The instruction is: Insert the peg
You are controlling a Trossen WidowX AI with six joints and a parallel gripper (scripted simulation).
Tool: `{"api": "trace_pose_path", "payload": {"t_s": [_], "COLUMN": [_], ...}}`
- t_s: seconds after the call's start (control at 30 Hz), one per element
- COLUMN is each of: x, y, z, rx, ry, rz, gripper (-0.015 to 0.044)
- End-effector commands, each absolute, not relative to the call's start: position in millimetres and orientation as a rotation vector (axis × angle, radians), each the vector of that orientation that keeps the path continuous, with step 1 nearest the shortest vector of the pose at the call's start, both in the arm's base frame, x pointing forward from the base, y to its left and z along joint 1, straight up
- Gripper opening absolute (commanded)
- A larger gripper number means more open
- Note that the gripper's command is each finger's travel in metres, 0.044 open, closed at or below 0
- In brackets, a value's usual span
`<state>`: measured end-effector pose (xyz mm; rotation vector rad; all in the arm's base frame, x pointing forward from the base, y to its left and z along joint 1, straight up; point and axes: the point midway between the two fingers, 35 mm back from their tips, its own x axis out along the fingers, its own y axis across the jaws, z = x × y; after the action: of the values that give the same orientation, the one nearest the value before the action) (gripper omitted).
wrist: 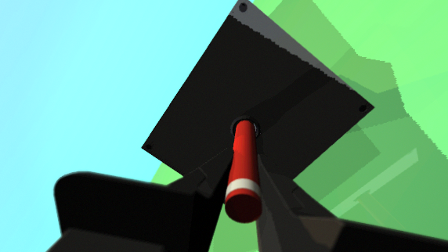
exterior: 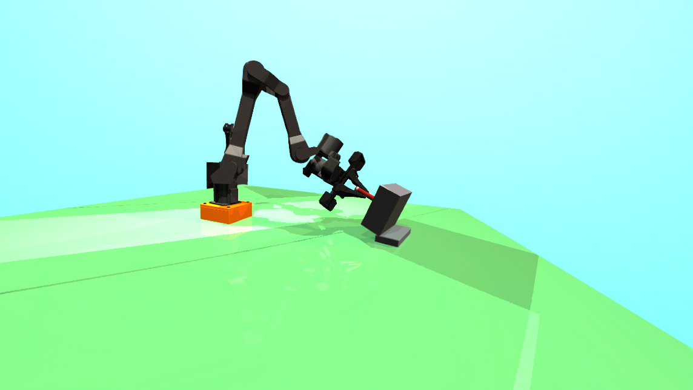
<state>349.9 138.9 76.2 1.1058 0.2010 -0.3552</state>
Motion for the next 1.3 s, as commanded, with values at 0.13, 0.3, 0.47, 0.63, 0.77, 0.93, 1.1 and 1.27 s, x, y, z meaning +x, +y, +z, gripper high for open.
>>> {"api": "trace_pose_path", "payload": {"t_s": [0.13, 0.3, 0.47, 0.63, 0.77, 0.93, 1.1, 1.27], "x": [355, 359, 362, 365, 367, 370, 372, 371], "y": [138, 137, 137, 136, 135, 135, 135, 134], "z": [75, 74, 72, 71, 71, 70, 69, 69], "rx": [1.102, 1.101, 1.101, 1.101, 1.101, 1.101, 1.101, 1.105], "ry": [0.203, 0.202, 0.202, 0.202, 0.202, 0.201, 0.201, 0.199], "rz": [-0.353, -0.353, -0.353, -0.353, -0.353, -0.352, -0.352, -0.356], "gripper": [0.0, 0.0, 0.0, 0.0, 0.0, 0.0, 0.0, 0.0]}}
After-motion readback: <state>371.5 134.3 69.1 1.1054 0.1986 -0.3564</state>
